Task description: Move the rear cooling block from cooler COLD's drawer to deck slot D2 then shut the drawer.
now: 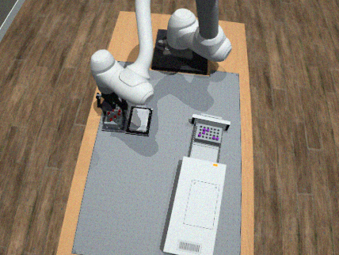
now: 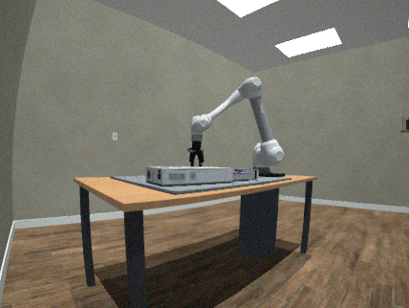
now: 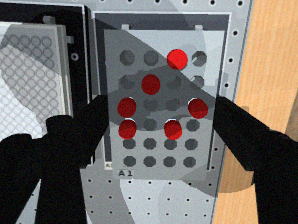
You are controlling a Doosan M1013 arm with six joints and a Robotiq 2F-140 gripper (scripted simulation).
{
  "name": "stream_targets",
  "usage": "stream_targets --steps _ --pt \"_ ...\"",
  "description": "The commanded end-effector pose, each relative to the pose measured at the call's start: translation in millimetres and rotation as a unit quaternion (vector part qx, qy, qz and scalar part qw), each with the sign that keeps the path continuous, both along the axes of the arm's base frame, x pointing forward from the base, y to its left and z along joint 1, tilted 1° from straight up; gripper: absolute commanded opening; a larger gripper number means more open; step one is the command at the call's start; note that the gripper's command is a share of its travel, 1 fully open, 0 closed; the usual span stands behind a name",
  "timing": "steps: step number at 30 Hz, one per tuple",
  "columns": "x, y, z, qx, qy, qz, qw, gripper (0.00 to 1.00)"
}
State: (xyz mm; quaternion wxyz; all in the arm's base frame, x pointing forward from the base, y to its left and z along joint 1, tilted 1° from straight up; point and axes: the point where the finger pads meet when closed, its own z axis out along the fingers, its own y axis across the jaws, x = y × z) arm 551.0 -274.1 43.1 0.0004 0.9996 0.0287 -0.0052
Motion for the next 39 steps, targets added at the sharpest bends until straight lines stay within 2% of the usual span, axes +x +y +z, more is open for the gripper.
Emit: stream_targets --steps 1,24,25,39 --pt "1 0 1 0.000 -0.001 0.000 1.000 0.66" --pt "1 0 1 0.000 -0.001 0.000 1.000 0.66" --pt "1 0 30 0.000 -0.001 0.000 1.000 0.66" --pt "1 0 46 0.000 -0.001 0.000 1.000 0.66"
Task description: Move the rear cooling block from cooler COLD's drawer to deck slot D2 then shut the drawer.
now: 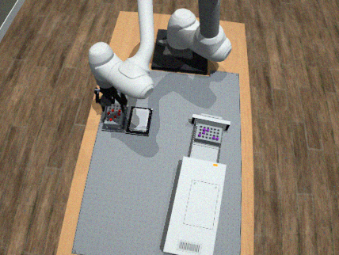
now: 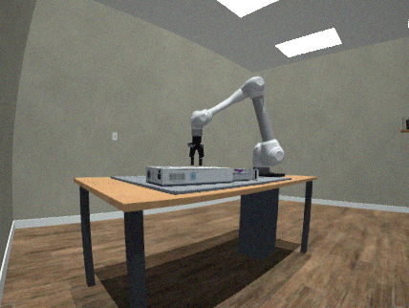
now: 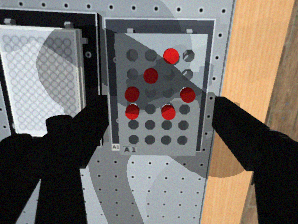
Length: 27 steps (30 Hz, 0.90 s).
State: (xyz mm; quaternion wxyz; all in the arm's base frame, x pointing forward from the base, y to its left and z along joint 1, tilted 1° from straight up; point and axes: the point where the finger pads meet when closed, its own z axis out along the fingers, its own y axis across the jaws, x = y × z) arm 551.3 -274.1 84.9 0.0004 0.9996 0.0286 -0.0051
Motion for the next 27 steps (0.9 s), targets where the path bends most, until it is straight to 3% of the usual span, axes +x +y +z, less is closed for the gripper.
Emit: stream_targets --steps 1,27 --pt "1 0 6 0.000 -0.001 0.000 1.000 0.66" --pt "1 0 35 0.000 -0.001 0.000 1.000 0.66"
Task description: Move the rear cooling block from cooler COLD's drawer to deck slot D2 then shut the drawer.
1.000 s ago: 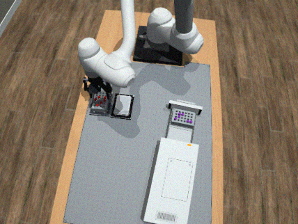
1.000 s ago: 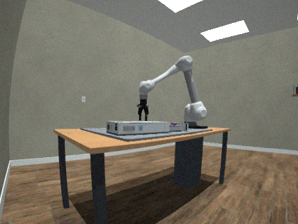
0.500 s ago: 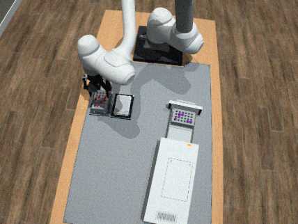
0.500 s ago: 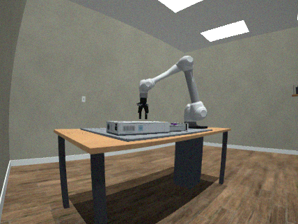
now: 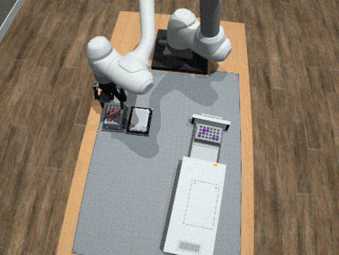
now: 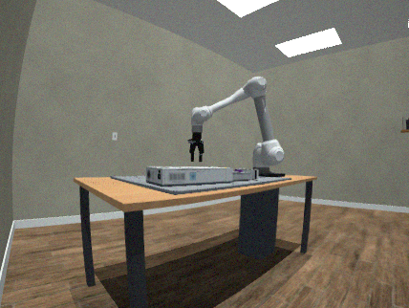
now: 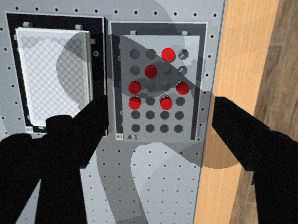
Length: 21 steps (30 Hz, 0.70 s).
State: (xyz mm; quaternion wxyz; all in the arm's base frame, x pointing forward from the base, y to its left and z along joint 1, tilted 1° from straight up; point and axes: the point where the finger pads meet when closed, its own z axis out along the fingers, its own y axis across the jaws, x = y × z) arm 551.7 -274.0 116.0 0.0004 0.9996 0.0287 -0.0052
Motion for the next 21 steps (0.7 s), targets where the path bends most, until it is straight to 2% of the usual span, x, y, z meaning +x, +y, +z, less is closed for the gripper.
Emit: stream_targets --steps 1,21 --pt "1 0 6 0.000 -0.001 0.000 1.000 0.66" --pt "1 0 30 0.000 -0.001 0.000 1.000 0.66"
